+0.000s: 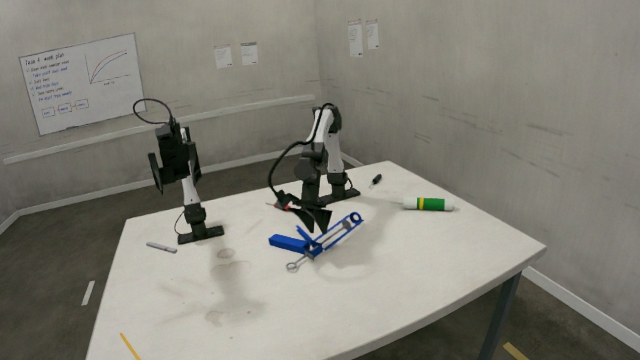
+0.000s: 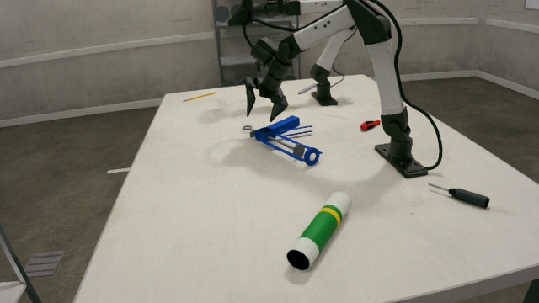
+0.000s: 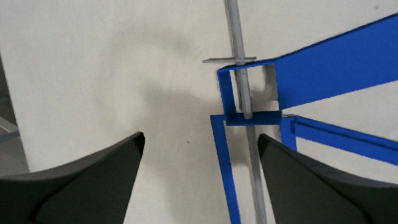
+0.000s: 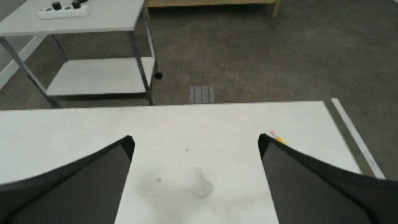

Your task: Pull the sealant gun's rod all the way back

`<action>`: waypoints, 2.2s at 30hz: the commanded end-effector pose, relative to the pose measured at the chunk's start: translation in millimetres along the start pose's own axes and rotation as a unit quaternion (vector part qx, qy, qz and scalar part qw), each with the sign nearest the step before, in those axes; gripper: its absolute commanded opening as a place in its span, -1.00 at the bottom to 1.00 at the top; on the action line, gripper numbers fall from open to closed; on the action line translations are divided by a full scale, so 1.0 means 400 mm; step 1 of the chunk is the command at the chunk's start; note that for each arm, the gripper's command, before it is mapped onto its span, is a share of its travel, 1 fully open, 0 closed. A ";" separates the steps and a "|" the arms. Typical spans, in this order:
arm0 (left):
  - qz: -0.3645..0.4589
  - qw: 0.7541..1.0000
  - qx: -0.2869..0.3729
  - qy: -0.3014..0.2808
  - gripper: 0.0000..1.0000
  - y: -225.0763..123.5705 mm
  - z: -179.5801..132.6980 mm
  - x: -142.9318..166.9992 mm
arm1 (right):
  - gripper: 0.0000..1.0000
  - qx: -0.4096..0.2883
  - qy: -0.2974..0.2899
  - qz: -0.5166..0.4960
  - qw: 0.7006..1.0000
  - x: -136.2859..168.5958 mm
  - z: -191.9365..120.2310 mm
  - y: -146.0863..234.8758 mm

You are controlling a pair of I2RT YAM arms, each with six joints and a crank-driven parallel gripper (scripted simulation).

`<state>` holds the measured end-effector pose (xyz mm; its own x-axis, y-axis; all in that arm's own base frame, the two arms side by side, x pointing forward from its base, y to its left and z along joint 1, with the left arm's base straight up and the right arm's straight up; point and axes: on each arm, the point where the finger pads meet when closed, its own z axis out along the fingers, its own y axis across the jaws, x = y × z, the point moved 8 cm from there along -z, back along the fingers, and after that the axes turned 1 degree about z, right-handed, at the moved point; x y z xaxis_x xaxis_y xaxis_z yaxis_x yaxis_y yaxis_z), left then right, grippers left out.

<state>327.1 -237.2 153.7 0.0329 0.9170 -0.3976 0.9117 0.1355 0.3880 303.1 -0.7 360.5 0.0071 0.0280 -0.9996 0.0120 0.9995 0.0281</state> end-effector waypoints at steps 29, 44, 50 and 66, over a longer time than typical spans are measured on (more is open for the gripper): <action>0.556 0.773 0.300 0.065 0.87 0.067 0.123 -0.085 | 1.00 -0.006 0.000 -0.005 1.000 -0.005 -0.002 0.002; 0.550 0.774 0.308 0.064 0.87 0.034 0.192 -0.057 | 1.00 -0.004 0.001 -0.005 1.000 0.015 0.000 0.010; 0.550 0.774 0.308 0.064 0.87 0.028 0.204 -0.050 | 1.00 -0.004 0.001 -0.005 1.000 0.023 0.000 0.017; 0.549 0.773 0.310 0.064 0.87 0.018 0.218 -0.041 | 1.00 -0.004 -0.002 -0.005 1.000 0.054 -0.004 0.043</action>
<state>369.2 -283.0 104.7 0.9178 0.3971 0.0026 0.3970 -0.9174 -0.0277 305.1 18.0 337.9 -0.0123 0.0269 -0.9996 -0.0136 0.9995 0.0271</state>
